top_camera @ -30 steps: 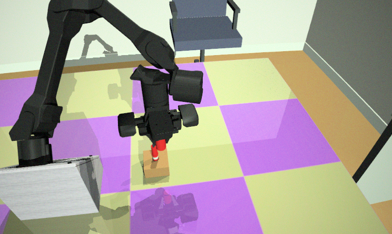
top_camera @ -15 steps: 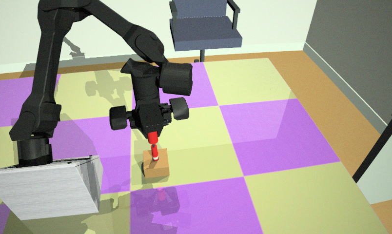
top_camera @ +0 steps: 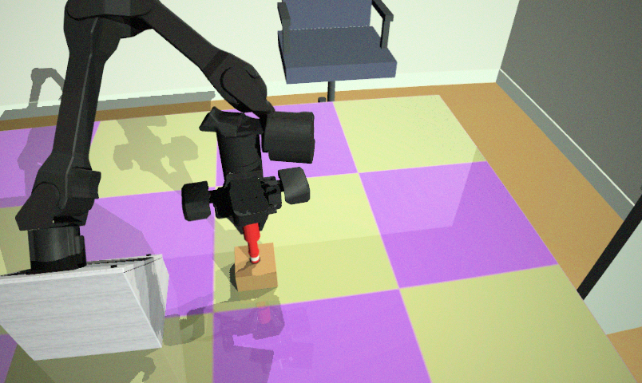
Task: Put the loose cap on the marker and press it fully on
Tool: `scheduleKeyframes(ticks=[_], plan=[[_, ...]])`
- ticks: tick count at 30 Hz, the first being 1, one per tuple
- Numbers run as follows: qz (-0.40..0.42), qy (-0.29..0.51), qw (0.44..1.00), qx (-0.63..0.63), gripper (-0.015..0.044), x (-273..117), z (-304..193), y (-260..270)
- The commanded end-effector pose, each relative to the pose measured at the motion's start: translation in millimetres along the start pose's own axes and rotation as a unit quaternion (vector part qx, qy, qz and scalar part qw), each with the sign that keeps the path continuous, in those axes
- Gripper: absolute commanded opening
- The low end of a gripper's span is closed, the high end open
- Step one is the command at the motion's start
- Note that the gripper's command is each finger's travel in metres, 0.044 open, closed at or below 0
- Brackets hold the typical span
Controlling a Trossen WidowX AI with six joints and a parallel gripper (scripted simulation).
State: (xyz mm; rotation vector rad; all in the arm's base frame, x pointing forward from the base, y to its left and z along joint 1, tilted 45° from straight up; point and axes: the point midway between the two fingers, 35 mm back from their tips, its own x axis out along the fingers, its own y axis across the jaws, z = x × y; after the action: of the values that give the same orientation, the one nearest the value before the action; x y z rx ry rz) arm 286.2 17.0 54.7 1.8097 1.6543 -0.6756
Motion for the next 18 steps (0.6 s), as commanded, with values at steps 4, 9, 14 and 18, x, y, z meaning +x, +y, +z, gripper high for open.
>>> scheduleKeyframes(ticks=[4, 9, 14, 18], plan=[[0.001, 0.002, 1.0, 0.003, 0.0, 11.6, 0.0, 0.3], [0.001, 0.002, 1.0, 0.003, 0.0, 19.6, -0.1, 0.2], [0.001, 0.002, 1.0, 0.003, 0.0, 27.5, -0.5, -0.1], [0.001, 0.003, 1.0, 0.003, 0.0, 33.8, -0.9, -0.5]])
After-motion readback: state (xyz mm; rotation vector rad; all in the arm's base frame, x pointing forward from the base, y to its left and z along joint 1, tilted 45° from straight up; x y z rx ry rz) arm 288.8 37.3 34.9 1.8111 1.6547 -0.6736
